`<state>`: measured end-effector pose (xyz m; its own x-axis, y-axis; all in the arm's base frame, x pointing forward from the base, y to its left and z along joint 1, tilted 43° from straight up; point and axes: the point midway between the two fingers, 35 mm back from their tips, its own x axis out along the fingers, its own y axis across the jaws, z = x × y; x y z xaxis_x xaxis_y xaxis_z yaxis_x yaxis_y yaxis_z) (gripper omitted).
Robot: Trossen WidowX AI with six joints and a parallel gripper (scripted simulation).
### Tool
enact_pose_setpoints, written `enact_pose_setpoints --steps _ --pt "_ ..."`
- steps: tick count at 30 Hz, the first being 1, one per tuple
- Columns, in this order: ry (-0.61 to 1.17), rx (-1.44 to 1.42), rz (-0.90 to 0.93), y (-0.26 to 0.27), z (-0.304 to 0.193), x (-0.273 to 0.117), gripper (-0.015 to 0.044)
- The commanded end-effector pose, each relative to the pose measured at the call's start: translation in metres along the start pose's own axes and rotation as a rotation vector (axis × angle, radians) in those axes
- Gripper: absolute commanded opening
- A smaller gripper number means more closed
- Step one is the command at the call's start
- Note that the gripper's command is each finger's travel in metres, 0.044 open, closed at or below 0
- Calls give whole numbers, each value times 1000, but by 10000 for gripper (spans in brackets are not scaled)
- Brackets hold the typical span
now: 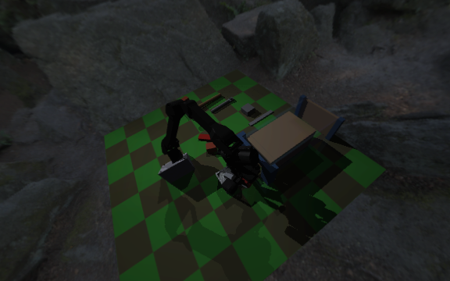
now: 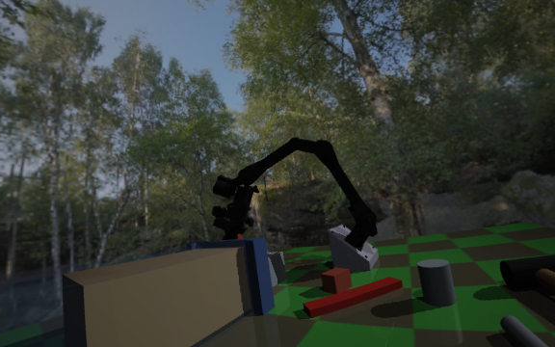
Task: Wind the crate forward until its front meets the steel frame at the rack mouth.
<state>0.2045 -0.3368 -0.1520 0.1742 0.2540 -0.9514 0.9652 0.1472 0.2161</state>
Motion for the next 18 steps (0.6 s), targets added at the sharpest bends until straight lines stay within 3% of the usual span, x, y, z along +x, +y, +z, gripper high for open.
enact_pose_setpoints --steps 1,18 --pt "17 -11 35 20 -7 -2 0" --pt "18 -11 36 42 -18 -8 0"
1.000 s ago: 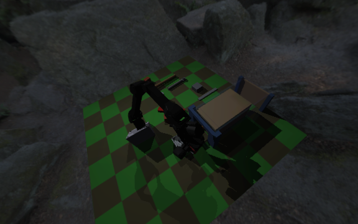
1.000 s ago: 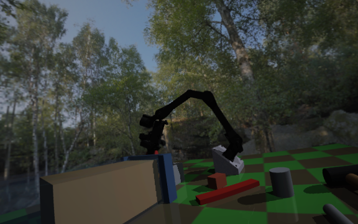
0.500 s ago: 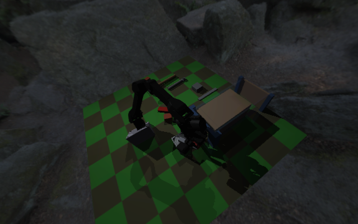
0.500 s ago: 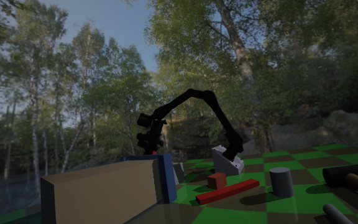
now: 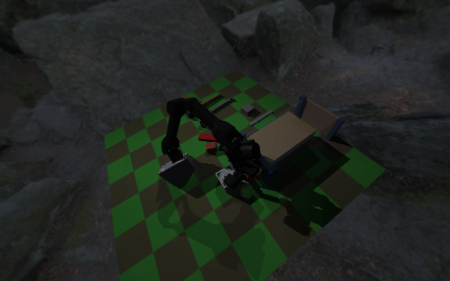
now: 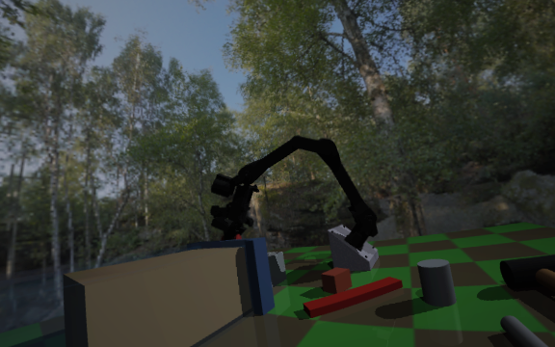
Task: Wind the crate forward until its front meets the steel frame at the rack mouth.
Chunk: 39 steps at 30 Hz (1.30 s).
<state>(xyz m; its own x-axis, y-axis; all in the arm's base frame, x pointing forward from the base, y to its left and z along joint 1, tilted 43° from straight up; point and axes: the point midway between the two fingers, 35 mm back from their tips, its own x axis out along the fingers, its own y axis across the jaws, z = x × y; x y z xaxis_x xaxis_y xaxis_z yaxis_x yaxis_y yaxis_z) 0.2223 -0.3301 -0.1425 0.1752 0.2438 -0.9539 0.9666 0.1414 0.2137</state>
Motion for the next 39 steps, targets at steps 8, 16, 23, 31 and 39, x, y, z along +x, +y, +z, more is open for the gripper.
enact_pose_setpoints --steps 8,16,23,31,39 --pt "30 -17 38 30 -20 -7 0" --pt "30 -17 38 38 -27 -11 0" --pt "31 -17 39 44 -35 -15 0" --pt "32 -17 39 50 -43 -19 0" --pt "33 -17 39 55 -53 -24 0"
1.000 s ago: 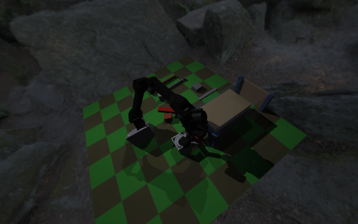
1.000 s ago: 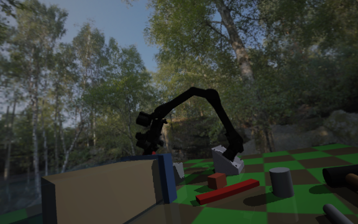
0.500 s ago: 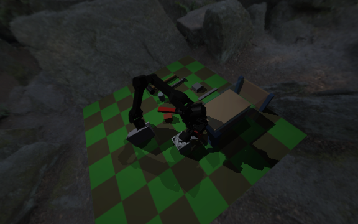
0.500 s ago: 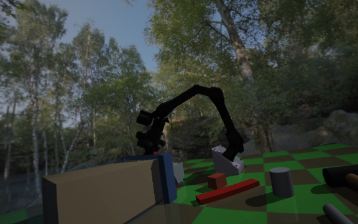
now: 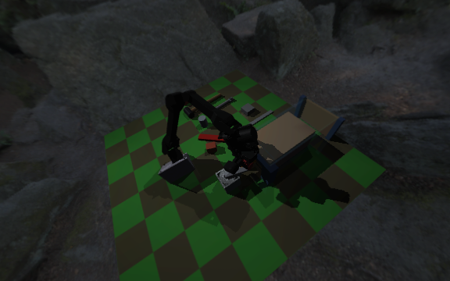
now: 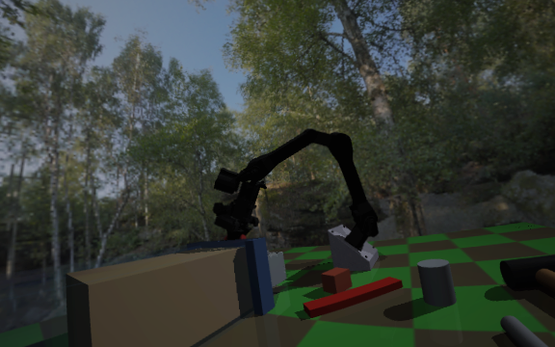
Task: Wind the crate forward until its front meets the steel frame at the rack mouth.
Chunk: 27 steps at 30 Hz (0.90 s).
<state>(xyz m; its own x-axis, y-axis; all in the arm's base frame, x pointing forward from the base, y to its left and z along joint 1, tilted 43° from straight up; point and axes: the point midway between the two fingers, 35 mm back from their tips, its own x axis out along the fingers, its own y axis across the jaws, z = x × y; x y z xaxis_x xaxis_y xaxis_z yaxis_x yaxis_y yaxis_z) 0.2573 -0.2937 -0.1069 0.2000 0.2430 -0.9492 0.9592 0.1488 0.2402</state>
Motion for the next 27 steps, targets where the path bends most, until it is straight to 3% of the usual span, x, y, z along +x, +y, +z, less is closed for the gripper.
enact_pose_setpoints --steps 1,27 --pt "37 -2 14 9 -18 -5 0" --pt "39 -2 14 16 -51 -22 0"
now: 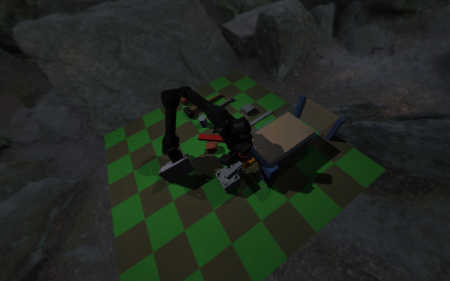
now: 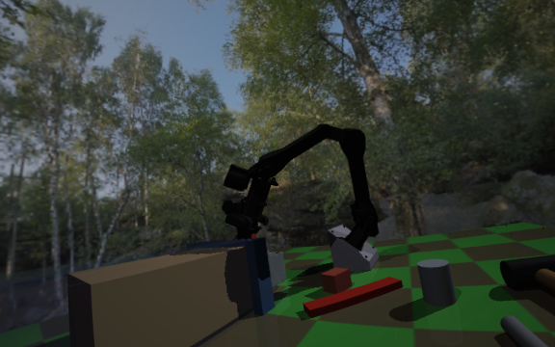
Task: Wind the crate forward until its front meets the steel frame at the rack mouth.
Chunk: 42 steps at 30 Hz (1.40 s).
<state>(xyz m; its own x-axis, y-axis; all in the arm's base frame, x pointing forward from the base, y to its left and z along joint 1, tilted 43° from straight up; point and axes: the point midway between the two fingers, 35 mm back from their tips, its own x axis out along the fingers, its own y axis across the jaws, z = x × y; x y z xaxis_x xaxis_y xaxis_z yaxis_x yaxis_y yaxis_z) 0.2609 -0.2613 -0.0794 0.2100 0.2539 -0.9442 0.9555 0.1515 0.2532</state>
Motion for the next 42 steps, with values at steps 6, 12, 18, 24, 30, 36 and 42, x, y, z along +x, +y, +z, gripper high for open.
enact_pose_setpoints --steps 6,12,18,24,30,36,42 --pt "30 5 2 1 -22 -8 0" --pt "31 5 2 0 -30 -11 0" --pt "31 5 2 -2 -38 -15 0" --pt "32 5 1 -4 -45 -19 0" --pt "32 5 1 -8 -52 -22 0" --pt "33 5 1 -11 -59 -26 0" --pt "33 6 0 -16 -66 -29 0"
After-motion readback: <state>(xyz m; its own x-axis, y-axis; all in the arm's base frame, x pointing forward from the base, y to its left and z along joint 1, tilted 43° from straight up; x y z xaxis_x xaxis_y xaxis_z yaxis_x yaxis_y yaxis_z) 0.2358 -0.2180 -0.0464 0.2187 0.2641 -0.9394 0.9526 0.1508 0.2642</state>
